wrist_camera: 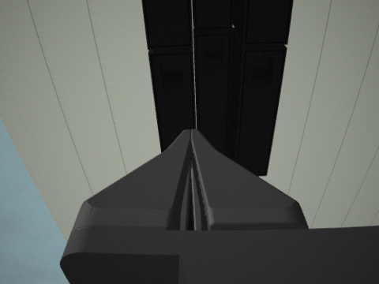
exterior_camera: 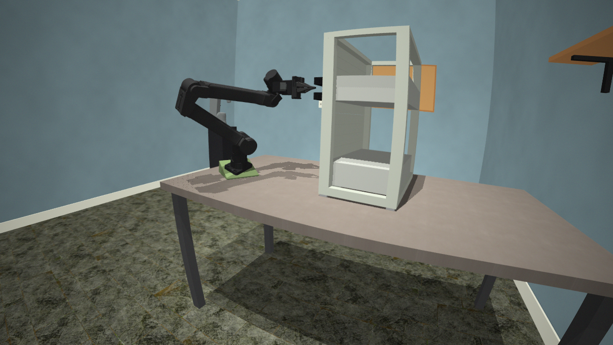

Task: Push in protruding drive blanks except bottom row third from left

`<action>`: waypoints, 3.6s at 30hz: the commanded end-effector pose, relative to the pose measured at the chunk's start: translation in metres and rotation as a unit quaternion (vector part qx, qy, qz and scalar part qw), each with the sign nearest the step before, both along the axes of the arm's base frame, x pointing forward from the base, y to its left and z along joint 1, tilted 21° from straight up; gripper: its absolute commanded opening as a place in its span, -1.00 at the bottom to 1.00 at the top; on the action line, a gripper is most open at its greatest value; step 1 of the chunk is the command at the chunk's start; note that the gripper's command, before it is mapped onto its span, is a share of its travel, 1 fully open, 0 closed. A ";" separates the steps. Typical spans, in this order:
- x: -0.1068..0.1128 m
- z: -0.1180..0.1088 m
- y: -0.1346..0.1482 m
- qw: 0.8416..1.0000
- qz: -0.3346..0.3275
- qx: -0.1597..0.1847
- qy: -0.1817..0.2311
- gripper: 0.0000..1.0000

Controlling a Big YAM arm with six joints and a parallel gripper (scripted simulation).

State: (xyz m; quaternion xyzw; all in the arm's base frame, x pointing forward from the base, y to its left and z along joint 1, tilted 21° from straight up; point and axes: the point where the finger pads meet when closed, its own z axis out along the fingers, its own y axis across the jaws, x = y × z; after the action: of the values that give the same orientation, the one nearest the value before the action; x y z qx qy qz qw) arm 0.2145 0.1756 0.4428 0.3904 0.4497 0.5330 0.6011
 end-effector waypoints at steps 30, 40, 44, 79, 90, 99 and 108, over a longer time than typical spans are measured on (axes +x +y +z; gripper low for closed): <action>0.015 0.038 0.030 0.999 -0.023 0.012 -0.022 -1.00; 0.049 0.053 0.028 0.999 -0.023 0.012 -0.025 -1.00; 0.053 0.054 0.028 0.999 -0.023 0.012 -0.026 -1.00; 0.080 0.057 0.035 1.000 -0.023 0.002 -0.022 -1.00; 0.085 0.058 0.035 0.999 -0.023 0.001 -0.022 -1.00; 0.102 0.062 0.035 0.999 -0.023 0.001 -0.023 -1.00; 0.103 0.063 0.034 0.999 -0.023 0.001 -0.023 -1.00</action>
State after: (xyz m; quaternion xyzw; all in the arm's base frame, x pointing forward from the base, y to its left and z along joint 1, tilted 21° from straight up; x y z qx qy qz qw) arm 0.3038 0.2096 0.4785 0.3783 0.4430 0.5254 0.6202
